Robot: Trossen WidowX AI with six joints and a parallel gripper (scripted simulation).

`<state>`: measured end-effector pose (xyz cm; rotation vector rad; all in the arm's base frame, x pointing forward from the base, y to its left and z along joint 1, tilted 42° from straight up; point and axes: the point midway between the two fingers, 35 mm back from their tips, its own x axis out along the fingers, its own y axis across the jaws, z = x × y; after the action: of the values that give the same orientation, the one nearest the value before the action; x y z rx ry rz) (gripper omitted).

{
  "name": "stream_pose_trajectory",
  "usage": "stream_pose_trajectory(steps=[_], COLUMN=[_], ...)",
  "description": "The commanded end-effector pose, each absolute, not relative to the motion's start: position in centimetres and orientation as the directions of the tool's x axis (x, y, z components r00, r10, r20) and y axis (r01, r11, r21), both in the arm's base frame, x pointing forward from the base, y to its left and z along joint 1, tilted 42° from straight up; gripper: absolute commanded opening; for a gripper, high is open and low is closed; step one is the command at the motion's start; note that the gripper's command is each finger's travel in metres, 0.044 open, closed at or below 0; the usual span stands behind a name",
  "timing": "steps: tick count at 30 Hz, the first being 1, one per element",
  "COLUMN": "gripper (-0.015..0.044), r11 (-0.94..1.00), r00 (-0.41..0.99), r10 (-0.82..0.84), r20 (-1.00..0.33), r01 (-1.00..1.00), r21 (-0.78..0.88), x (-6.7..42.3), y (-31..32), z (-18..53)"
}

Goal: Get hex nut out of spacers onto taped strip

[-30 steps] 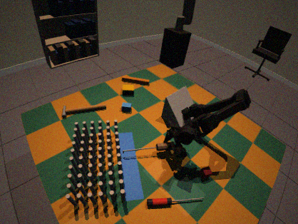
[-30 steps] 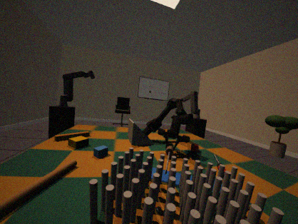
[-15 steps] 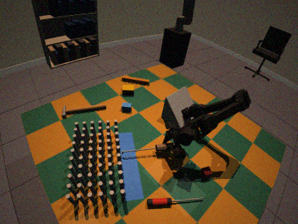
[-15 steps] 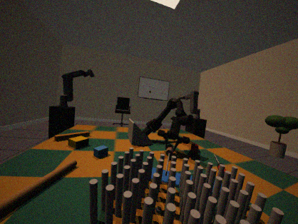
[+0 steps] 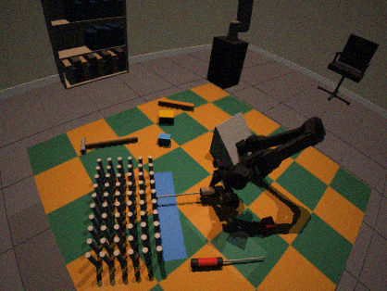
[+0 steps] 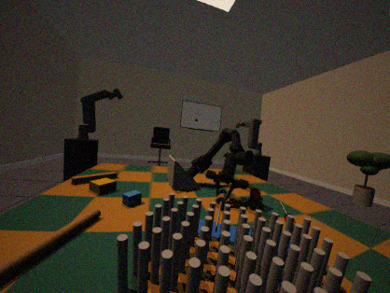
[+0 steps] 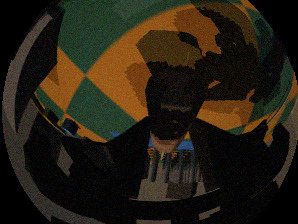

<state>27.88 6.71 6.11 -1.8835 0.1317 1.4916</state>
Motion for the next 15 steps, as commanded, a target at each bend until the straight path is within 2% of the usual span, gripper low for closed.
stream_pose_trajectory(steps=[1, 15], gripper=[0.0, 0.0], r11=[-0.737, -0.737], r00=[0.336, 0.337], r10=[0.339, 0.339], r20=[-0.879, -0.878], r01=[-0.486, -0.485], r21=[-0.47, -0.47], x=[28.35, 29.06], y=[6.48, 6.25], z=[6.2, 5.93])
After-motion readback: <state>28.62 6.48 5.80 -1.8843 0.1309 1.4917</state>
